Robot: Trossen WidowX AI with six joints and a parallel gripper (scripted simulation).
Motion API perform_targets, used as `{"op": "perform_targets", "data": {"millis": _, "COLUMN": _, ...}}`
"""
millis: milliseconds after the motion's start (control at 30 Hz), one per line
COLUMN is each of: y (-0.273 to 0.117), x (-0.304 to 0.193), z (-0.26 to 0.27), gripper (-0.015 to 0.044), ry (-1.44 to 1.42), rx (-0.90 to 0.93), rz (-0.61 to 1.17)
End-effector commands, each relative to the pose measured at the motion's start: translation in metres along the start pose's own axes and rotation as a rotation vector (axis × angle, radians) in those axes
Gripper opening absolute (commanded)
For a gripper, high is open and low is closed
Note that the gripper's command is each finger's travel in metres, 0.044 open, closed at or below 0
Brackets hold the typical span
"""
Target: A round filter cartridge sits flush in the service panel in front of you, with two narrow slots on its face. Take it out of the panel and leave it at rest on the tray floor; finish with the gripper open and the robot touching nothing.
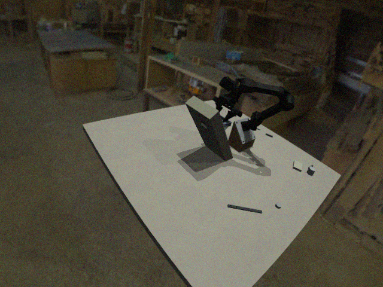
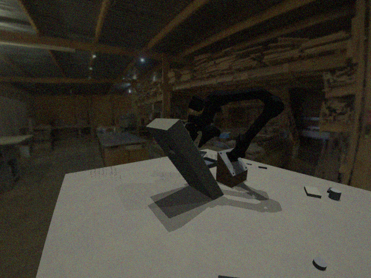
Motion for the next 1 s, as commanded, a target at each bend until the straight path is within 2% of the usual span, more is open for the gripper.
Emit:
{"op": "perform_targets", "data": {"millis": 0, "y": 0.008, "x": -0.001, "z": 0.001, "gripper": 0.0305, "ry": 0.004, "rx": 0.006, "rz": 0.0}}
{"op": "perform_targets", "data": {"millis": 467, "y": 0.026, "x": -0.001, "z": 0.003, "gripper": 0.0305, "ry": 0.003, "rx": 0.009, "rz": -0.002}}
{"op": "perform_targets", "data": {"millis": 533, "y": 0.023, "x": 0.0, "z": 0.002, "gripper": 0.0252, "ry": -0.001, "rx": 0.004, "rz": -0.002}}
{"op": "perform_targets", "data": {"millis": 867, "y": 0.023, "x": 0.0, "z": 0.002, "gripper": 0.0186, "ry": -0.001, "rx": 0.004, "rz": -0.002}}
{"op": "perform_targets", "data": {"millis": 967, "y": 0.023, "x": 0.0, "z": 0.002, "gripper": 0.0107, "ry": -0.001, "rx": 0.004, "rz": -0.002}}
Point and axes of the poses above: the point midway between the two fingers, 35 mm back from their tips, its own y axis out along the fingers, its own z axis across the jaws, x = y × z, the point moved 5 cm from there along -y, back along the fingers, and after that the axes turned 15 degrees about -y, right-handed, at the moved point
